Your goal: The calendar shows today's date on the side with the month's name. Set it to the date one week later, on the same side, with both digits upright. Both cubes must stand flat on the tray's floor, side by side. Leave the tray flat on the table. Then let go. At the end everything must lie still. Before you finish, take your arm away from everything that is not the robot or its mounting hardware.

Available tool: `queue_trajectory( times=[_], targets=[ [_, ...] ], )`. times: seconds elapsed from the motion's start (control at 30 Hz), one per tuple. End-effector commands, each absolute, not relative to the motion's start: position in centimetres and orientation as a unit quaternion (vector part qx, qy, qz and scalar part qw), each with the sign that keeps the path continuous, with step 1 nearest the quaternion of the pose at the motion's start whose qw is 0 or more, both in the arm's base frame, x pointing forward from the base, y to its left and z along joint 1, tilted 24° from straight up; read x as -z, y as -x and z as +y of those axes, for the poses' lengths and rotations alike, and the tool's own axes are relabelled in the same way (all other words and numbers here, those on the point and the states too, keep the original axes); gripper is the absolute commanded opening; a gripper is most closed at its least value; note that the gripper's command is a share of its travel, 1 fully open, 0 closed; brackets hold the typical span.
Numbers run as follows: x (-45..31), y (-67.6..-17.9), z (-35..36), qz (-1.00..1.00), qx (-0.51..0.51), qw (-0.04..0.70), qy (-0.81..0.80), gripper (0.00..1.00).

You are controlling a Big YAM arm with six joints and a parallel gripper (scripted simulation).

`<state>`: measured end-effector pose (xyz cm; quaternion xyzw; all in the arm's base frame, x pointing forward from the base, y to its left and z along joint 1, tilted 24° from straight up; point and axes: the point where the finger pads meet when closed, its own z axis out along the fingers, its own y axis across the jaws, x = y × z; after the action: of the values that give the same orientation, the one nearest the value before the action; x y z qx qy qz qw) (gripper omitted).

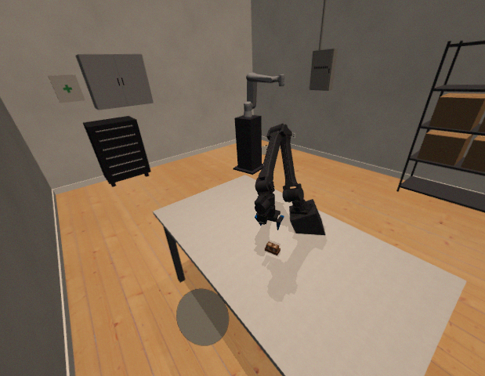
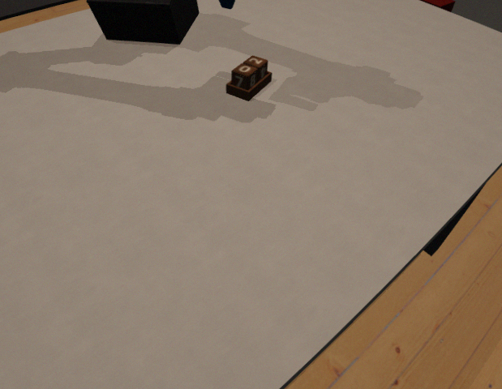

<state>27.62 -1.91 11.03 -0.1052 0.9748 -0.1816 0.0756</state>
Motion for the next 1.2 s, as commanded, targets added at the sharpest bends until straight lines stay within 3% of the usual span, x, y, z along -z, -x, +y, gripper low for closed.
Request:
queue_trajectory(
  times=[0.0,0.8,1.17],
  targets=[
    [-13.0,-29.4,-0.8,0.974,0.179,0.128,0.053,1.00],
    [-12.4,-29.2,-1.3,0.976,0.180,0.119,0.039,1.00],
    [-10.0,-28.7,-1.8,0.968,0.161,0.134,-0.136,1.00]
  ],
)
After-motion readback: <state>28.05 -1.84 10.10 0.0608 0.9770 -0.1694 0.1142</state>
